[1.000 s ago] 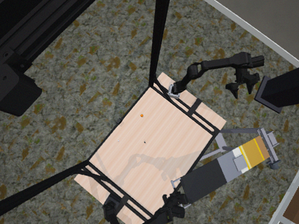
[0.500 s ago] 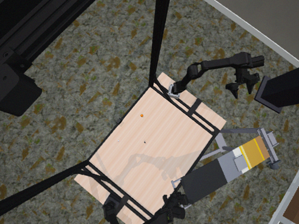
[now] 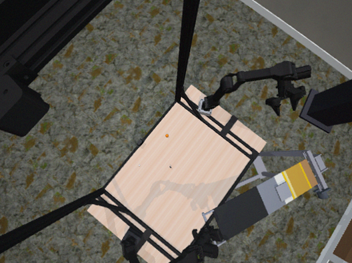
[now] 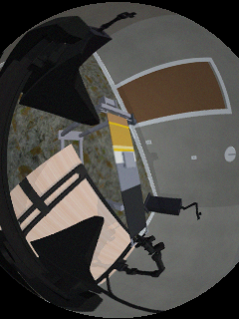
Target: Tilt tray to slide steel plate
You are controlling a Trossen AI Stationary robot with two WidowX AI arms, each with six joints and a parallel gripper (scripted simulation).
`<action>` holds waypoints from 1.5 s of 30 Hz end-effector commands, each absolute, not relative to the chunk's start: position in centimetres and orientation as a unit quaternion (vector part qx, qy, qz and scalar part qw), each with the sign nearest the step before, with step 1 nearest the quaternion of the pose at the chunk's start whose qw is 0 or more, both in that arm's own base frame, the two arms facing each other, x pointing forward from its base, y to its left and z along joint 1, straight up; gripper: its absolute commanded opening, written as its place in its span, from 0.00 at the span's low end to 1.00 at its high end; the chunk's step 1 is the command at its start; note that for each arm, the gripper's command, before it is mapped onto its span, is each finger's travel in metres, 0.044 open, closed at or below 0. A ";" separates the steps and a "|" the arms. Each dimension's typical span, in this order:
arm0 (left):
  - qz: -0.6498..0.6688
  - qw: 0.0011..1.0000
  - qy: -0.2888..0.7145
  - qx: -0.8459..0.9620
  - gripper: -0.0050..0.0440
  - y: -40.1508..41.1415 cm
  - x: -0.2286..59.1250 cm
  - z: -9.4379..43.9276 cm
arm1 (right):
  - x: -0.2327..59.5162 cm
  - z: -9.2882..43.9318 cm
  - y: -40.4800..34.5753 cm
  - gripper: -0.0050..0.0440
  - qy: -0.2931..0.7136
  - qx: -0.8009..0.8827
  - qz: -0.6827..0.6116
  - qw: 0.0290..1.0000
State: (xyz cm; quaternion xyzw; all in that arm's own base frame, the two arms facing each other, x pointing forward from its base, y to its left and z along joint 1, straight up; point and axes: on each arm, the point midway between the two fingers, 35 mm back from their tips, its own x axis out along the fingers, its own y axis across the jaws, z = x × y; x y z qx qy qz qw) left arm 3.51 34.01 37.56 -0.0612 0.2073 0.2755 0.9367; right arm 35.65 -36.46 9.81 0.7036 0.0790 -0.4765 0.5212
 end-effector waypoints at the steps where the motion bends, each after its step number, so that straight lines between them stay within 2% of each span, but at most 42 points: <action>1: 0.276 0.937 0.207 -0.061 1.00 34.0 3.5 37.6 | 35.7 12.6 -36.7 0.10 0.061 0.704 -0.465 0.533; 25: 0.276 0.937 0.207 -0.061 1.00 34.0 3.5 37.6 | 35.9 14.2 -36.9 0.10 0.052 0.705 -0.458 0.538; 31: 0.276 0.937 0.207 -0.061 1.00 34.0 3.5 37.6 | 34.7 5.2 -36.0 0.10 0.068 0.704 -0.471 0.528; 45: 0.276 0.937 0.207 -0.061 1.00 34.0 3.5 37.6 | 34.8 6.4 -36.1 0.10 0.090 0.701 -0.487 0.513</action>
